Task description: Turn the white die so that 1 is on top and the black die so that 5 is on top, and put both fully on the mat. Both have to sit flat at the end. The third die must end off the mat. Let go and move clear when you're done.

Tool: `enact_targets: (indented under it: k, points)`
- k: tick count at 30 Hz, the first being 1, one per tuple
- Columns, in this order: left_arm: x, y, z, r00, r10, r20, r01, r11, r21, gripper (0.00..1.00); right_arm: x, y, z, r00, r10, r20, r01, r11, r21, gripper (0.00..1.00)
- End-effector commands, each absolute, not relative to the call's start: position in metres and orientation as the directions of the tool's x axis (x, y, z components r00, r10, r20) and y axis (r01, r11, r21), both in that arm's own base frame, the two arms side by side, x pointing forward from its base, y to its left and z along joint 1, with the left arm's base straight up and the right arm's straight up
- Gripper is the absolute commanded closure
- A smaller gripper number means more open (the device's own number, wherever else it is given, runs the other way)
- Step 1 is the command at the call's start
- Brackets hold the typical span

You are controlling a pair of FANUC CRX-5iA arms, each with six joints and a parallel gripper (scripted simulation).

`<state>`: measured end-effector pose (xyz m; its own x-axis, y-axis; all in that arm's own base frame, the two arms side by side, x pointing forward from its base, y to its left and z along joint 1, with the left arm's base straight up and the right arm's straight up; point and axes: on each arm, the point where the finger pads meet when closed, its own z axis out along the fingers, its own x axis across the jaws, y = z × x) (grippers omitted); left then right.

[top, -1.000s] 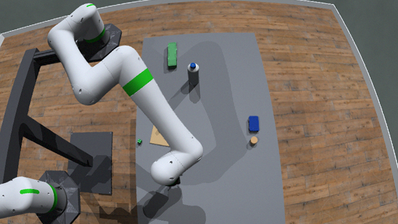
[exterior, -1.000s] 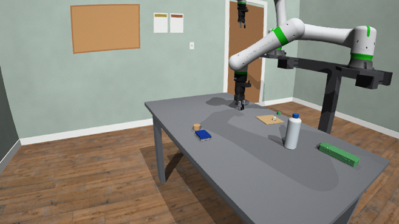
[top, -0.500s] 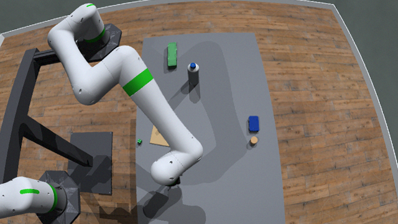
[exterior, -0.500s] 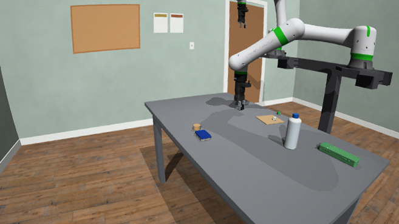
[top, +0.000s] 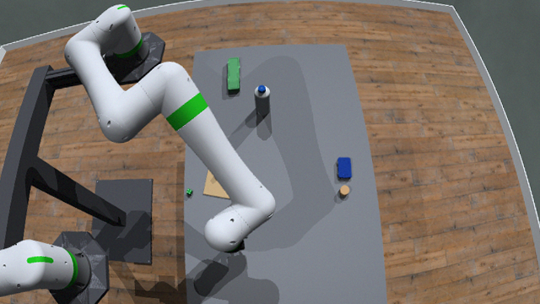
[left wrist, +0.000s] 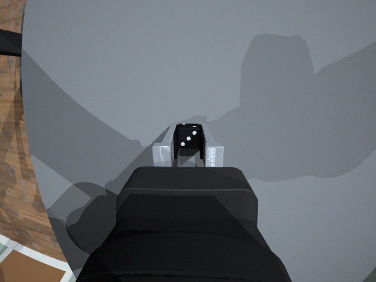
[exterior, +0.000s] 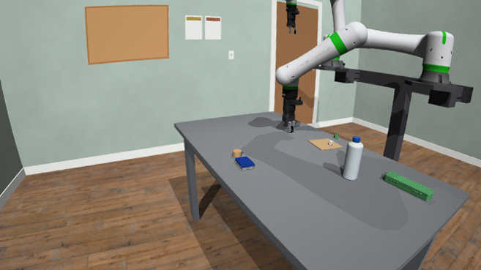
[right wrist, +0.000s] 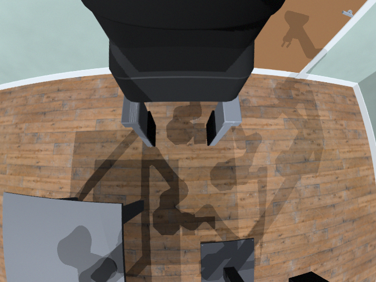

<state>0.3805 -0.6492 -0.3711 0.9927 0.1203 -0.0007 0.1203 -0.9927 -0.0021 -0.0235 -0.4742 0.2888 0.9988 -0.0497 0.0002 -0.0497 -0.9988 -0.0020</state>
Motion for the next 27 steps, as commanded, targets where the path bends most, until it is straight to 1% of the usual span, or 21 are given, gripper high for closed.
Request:
enact_targets:
  k: [1, 27]
  points:
    - [0.3811, -0.6502, -0.3697, 0.993, 0.120, 0.000, 0.120, -0.993, 0.000, 0.60, -0.0236, -0.4744, 0.2897, 0.999, -0.050, 0.000, -0.050, -0.999, 0.000, 0.00]
    - [0.3811, -0.6502, -0.3640, 0.993, 0.120, 0.000, 0.120, -0.993, 0.000, 0.60, -0.0236, -0.4744, 0.2897, 0.999, -0.050, 0.000, -0.050, -0.999, 0.000, 0.00]
